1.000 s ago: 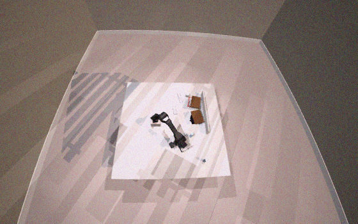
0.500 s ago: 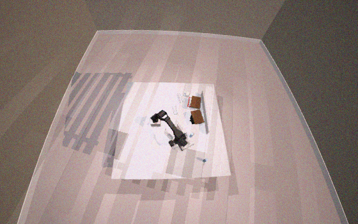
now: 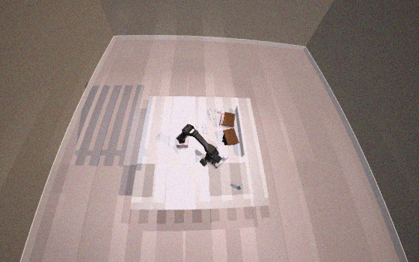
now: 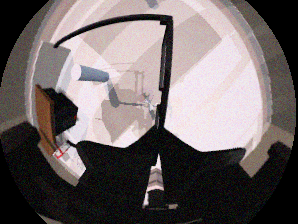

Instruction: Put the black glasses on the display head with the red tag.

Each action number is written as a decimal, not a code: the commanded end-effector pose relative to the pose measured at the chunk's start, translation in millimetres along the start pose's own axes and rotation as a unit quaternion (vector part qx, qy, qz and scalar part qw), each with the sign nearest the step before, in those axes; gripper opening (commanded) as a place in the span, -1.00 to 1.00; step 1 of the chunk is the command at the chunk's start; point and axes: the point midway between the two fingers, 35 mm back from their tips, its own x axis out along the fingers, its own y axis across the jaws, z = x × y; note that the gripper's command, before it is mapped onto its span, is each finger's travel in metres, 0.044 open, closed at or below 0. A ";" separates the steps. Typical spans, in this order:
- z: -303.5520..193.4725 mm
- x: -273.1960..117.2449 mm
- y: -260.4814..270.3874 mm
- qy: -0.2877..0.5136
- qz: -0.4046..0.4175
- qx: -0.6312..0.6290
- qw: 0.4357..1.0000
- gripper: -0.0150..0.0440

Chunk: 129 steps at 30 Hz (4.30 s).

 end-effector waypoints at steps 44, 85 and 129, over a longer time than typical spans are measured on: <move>-139.4 21.8 95.9 0.005 0.007 -0.396 0.918 -0.49; -138.3 66.4 97.6 0.005 0.007 -0.396 0.918 -0.49; -141.6 102.4 95.4 0.003 0.007 -0.394 0.919 -0.13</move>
